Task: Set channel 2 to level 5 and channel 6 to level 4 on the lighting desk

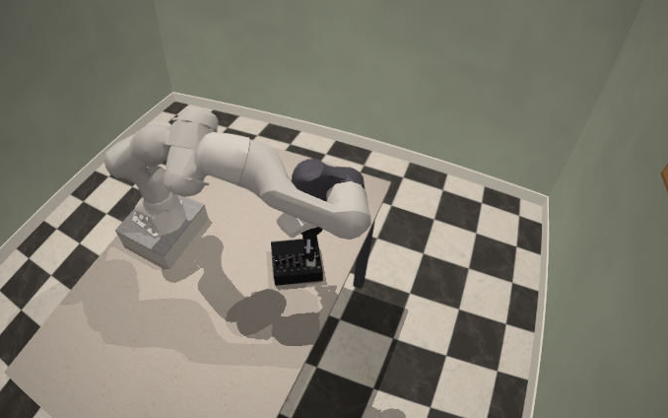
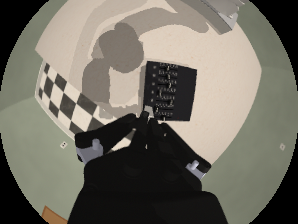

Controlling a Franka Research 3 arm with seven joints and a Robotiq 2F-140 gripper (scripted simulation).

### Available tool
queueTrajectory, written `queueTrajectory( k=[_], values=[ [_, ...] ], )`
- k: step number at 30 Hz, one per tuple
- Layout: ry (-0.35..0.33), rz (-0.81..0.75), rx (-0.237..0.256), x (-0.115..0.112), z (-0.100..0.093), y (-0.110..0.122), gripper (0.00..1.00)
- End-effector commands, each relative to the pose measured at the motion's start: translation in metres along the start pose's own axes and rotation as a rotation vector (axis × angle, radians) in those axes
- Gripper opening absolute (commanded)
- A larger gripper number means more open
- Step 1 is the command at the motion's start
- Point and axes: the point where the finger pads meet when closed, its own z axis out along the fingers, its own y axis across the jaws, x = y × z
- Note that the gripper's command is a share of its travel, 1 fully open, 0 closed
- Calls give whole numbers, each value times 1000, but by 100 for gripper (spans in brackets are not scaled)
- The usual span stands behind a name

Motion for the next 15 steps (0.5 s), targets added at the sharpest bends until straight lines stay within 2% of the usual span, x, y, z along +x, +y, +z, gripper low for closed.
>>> queueTrajectory(
  k=[1, 9, 11, 12, 15],
  values=[
    [-8, 279, 8, -1, 0, 5, 0],
    [-3, 520, 10, -1, 0, 5, 0],
    [-3, 520, 10, -1, 0, 5, 0],
    [-3, 598, 10, -1, 0, 5, 0],
    [-2, 687, 12, -1, 0, 5, 0]
  ],
)
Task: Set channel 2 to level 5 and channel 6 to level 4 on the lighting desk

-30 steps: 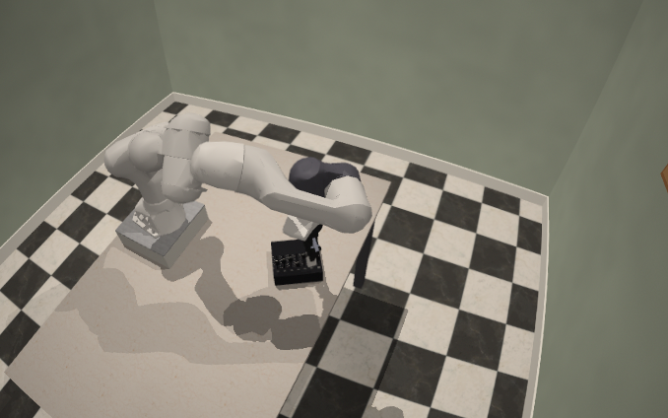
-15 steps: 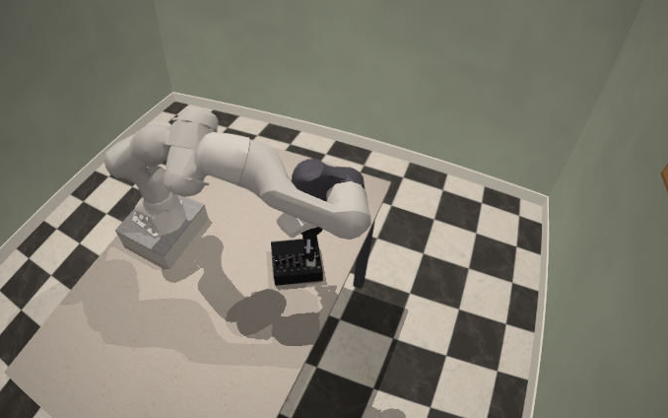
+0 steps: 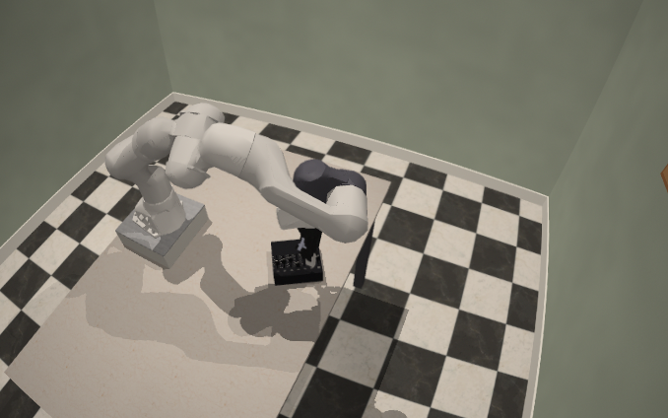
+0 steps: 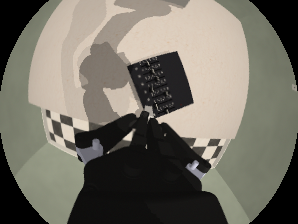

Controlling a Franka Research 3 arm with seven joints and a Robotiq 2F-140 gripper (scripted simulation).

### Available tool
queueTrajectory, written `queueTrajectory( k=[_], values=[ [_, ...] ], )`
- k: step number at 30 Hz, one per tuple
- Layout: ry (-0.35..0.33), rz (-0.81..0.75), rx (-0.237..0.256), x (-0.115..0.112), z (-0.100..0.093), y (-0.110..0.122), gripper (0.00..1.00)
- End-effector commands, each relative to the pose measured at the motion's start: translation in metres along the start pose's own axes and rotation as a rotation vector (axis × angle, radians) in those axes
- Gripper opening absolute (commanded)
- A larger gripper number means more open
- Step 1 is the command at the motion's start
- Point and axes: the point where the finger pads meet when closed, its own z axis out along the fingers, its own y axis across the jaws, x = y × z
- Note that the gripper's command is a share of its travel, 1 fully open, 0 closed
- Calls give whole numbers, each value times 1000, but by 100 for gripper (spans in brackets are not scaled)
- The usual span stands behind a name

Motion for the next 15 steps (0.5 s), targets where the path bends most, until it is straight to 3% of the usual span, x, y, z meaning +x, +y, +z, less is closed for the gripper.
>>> queueTrajectory(
  k=[1, 15],
  values=[
    [-17, 279, 6, 0, 0, 5, 0],
    [-32, 677, 15, 0, 1, 5, 0]
  ],
)
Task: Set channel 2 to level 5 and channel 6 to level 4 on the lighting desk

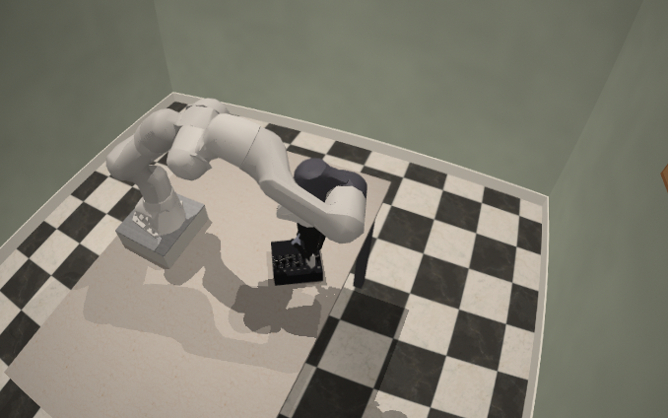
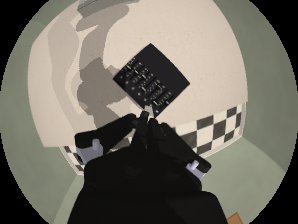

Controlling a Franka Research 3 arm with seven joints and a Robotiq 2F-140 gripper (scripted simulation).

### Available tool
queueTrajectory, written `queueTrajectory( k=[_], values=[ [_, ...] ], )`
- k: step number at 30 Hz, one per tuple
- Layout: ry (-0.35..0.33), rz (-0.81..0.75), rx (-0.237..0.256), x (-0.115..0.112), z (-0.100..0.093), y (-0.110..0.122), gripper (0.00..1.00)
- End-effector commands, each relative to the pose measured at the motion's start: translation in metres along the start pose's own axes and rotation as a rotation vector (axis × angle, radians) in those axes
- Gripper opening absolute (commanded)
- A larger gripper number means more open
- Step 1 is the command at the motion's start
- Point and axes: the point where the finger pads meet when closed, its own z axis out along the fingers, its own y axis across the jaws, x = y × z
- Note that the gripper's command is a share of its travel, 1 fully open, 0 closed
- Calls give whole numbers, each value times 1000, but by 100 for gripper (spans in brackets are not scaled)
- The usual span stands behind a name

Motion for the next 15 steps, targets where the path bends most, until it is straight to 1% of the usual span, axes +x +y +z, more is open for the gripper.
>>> queueTrajectory(
  k=[1, 9, 15],
  values=[
    [-26, 278, 0, 1, 1, 4, 0],
    [-44, 477, 1, 1, 5, 4, 0],
    [-45, 487, 1, 1, 8, 4, 0]
  ],
)
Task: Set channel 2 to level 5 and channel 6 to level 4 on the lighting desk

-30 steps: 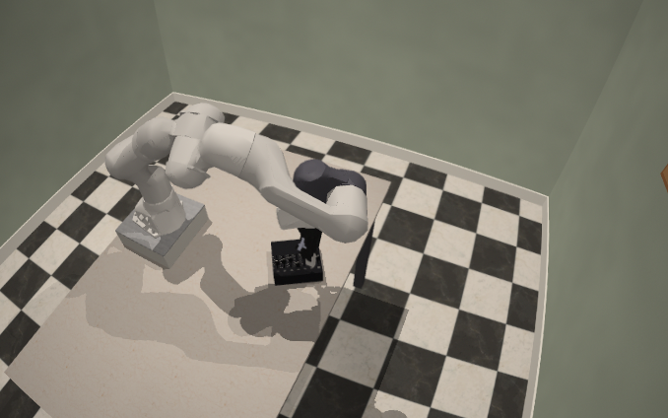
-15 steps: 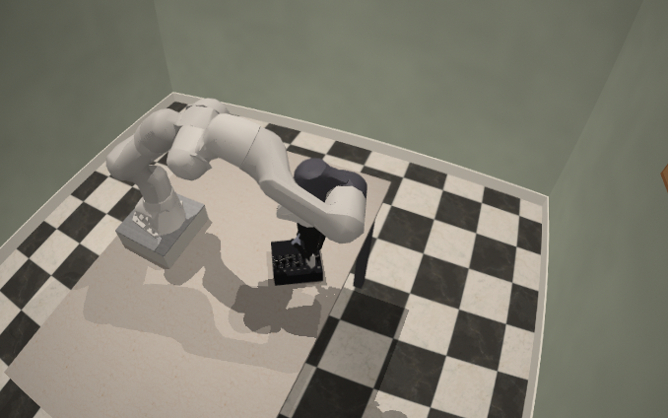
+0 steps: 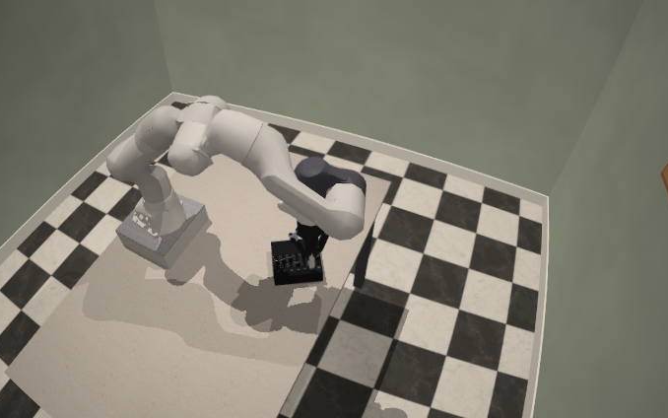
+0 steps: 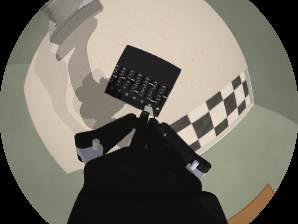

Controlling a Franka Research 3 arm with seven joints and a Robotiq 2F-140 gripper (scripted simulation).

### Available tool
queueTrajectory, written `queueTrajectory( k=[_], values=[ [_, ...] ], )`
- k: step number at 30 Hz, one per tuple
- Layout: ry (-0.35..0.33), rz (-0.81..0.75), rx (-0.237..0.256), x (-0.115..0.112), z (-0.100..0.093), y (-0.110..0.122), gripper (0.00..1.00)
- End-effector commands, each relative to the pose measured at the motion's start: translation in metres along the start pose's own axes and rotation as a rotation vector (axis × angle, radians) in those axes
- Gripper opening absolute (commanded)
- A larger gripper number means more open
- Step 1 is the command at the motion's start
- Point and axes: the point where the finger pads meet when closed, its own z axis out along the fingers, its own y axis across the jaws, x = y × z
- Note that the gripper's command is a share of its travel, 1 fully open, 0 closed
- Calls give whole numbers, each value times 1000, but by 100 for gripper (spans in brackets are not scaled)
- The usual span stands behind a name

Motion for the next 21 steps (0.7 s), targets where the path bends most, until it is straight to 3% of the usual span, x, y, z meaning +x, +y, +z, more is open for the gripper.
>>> queueTrajectory(
  k=[1, 21],
  values=[
    [-18, 150, -8, 0, 2, 2, 0],
    [-18, 150, -8, 0, 14, 3, 0]
  ],
)
